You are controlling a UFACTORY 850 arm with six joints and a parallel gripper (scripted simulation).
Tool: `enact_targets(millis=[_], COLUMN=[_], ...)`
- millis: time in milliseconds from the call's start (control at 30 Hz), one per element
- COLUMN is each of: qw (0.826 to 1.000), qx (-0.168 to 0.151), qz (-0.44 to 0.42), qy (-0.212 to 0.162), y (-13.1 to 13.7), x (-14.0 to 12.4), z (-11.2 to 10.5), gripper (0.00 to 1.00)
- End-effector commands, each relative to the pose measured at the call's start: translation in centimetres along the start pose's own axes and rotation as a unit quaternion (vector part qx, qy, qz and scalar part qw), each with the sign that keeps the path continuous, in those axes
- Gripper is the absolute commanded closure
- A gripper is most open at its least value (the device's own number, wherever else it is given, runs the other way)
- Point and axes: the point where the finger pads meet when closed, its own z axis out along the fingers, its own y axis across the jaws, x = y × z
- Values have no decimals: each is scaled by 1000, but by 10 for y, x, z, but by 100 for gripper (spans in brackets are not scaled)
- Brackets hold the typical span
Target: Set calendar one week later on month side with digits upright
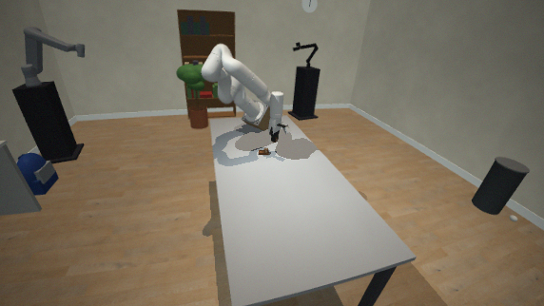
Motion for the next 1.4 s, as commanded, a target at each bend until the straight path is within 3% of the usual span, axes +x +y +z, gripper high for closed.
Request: enact_targets(millis=[0,133,300,400,567,867,1367], qw=[996,988,965,963,928,888,880], qx=[4,4,4,4,5,5,5], qz=[-84,-152,-264,-268,-374,-460,-474], qy=[-4,-4,-3,-3,-3,-2,-2], y=[-4,-6,-12,-12,-17,-21,-22], x=[5,9,15,16,22,27,28], z=[0,0,1,1,2,3,3], gripper=[73,73,73,73,73,73,73])
